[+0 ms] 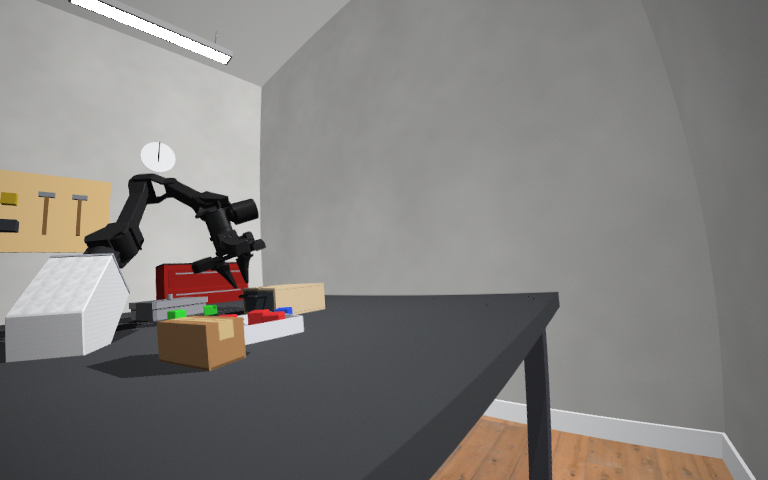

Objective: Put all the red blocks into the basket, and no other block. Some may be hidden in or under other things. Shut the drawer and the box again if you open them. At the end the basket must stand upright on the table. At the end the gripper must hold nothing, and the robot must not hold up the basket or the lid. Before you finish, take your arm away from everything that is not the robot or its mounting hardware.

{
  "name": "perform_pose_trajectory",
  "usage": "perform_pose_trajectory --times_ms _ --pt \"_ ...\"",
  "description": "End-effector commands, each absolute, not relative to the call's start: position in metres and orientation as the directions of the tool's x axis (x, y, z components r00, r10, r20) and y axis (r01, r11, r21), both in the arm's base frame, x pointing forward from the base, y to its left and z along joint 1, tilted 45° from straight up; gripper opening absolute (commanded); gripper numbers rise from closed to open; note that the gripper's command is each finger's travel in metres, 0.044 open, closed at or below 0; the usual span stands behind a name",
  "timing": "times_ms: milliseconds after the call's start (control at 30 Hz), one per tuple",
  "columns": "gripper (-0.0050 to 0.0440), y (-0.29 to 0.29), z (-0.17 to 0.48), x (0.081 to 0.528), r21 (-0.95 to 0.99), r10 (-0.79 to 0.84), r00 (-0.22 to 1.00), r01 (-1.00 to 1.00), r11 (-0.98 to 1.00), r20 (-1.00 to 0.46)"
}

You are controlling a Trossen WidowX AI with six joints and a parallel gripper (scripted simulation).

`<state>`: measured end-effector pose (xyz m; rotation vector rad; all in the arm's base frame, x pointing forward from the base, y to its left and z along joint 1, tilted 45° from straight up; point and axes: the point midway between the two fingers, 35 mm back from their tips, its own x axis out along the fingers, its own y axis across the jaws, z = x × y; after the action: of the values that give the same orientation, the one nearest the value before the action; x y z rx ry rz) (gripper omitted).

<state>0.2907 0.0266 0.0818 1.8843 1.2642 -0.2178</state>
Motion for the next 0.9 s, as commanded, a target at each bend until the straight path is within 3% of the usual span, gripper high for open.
perform_pose_trajectory --times_ms 0,200,233,533,767,867 --pt "0.0148 0.020 0.090 0.288 0.550 0.684 0.483 0.823 -0.141 -0.547" --pt "0.0148 0.016 0.093 0.285 0.550 0.684 0.483 0.823 -0.141 -0.547" --pt "0.0440 0.011 0.095 0.277 0.583 0.693 0.469 0.808 -0.087 -0.547" --pt "0.0440 -0.012 0.090 0.253 0.726 0.652 0.374 0.545 0.421 -0.659" --pt "0.0440 -0.019 0.094 0.240 0.726 0.651 0.325 0.369 0.580 -0.685" --pt "0.0440 -0.025 0.099 0.226 0.713 0.658 0.281 0.198 0.672 -0.698"
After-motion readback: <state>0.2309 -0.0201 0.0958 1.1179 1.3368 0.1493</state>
